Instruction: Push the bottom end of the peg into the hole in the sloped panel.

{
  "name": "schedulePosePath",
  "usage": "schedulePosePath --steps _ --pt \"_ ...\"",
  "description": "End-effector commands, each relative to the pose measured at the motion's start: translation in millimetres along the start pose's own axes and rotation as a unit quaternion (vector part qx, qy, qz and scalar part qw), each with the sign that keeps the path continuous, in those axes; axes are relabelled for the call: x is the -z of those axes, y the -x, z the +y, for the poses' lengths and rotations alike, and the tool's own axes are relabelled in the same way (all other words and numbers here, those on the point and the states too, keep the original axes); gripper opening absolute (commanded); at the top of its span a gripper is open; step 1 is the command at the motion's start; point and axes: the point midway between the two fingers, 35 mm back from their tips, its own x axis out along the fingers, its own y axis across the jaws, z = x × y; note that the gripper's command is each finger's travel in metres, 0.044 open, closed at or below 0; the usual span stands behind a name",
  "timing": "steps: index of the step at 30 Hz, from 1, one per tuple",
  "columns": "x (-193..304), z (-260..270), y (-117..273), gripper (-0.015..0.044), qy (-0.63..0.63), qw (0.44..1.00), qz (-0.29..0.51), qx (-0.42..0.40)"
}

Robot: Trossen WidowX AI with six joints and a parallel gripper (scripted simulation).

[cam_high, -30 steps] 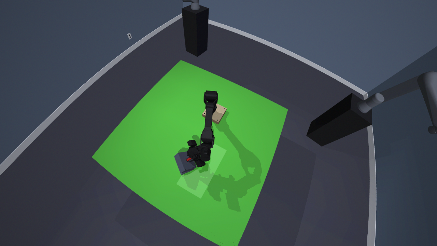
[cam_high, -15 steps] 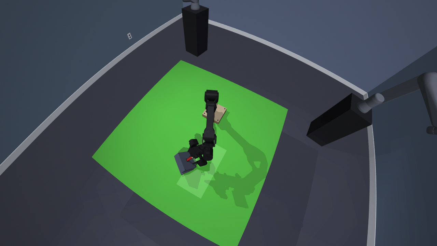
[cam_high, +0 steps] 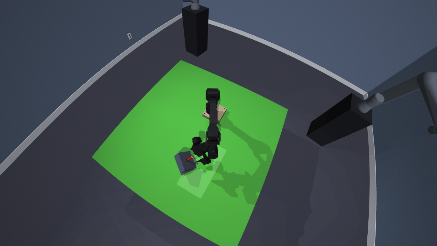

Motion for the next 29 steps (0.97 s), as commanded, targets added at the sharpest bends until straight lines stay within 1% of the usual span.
schedulePosePath --steps 1,21,29 --pt "-2 0 12 0.044 -0.002 1.0 -0.002 -0.001" --pt "1 1 48 0.044 0.0 1.0 -0.001 0.0" --pt "1 1 50 0.044 0.0 1.0 -0.001 0.0"
